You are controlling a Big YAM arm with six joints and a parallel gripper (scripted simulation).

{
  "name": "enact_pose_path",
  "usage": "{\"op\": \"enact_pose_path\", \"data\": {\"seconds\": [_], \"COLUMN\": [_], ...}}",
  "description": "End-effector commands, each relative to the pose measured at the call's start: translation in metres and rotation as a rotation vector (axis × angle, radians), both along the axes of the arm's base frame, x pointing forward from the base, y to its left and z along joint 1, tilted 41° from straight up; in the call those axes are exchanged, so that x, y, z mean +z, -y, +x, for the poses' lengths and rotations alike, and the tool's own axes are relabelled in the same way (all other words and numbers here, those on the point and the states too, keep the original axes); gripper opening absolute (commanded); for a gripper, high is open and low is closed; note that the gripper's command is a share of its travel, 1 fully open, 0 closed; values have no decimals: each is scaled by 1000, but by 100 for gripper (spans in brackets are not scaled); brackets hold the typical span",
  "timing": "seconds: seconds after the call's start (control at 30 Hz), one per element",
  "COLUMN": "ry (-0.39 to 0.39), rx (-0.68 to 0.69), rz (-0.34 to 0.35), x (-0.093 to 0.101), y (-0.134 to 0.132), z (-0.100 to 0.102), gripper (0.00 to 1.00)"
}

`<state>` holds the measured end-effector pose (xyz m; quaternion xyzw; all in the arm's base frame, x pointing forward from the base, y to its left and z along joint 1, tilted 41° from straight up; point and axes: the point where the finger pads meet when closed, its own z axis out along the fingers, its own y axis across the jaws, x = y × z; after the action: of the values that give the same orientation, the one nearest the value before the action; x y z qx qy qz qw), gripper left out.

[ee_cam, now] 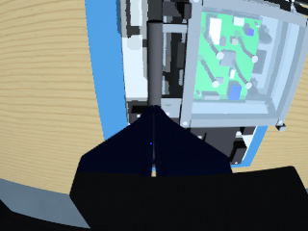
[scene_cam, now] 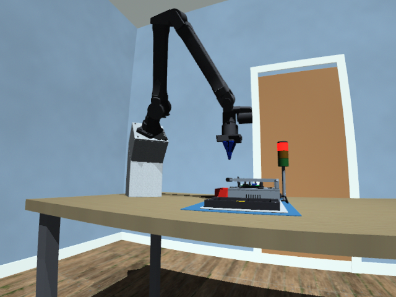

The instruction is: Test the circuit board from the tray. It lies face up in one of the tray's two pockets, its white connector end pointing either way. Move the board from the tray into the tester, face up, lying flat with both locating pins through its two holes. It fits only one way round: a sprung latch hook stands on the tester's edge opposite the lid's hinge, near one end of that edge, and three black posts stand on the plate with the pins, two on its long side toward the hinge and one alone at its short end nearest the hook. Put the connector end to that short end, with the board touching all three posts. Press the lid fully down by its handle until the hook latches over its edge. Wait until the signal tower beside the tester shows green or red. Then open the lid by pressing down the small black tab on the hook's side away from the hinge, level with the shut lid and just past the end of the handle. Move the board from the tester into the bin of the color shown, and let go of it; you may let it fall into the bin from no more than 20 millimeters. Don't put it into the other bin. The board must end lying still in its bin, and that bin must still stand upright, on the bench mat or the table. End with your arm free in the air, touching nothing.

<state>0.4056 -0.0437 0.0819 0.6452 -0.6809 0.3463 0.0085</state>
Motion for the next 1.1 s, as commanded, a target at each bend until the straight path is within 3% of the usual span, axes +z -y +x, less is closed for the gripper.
{"op": "enact_pose_path", "data": {"seconds": [0.0, 0.6, 1.07], "ry": [29, 29, 46], "rx": [0, 1, 9], "rz": [5, 5, 9], "x": [13, 13, 27], "y": [-3, -4, -14], "z": [7, 7, 6], "gripper": [0, 0, 0]}}
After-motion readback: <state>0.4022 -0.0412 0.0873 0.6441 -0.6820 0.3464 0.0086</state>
